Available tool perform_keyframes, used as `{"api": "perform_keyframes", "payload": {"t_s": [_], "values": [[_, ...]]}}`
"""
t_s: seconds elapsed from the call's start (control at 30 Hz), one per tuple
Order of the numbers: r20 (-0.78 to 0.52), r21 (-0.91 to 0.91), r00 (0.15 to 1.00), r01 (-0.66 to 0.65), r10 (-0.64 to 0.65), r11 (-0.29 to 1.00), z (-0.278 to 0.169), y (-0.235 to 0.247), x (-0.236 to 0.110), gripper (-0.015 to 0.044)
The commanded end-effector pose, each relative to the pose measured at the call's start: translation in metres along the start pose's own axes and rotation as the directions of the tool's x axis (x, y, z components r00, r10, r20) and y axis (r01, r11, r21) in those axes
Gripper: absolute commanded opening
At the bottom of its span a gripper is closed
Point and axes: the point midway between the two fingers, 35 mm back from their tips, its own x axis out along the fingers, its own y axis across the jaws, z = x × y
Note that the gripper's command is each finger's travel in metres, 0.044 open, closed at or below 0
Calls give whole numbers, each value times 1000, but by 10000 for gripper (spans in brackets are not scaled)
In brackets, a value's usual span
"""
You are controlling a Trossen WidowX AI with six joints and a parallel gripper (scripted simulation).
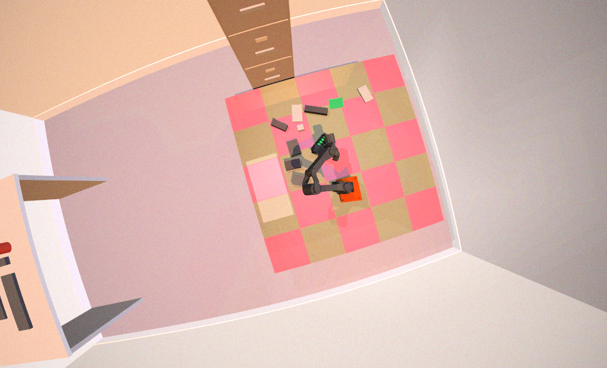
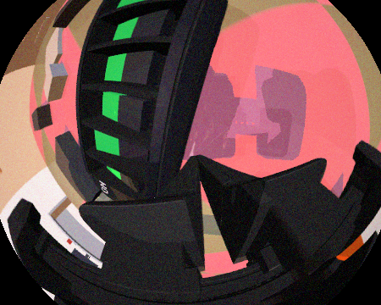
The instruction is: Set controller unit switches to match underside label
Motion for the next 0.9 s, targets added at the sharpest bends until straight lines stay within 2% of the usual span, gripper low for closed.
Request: {"api": "perform_keyframes", "payload": {"t_s": [0.0,0.23,0.57,0.87], "values": [[11,3,1000,13,-13,1000,3,-13,-13,0],[1,-14,1000,-5,5,1000,-8,-49,-70,0],[-5,-6,1000,3,-3,1000,-5,-48,-72,0],[-62,99,989,141,-135,985,38,-21,-76,0]]}}
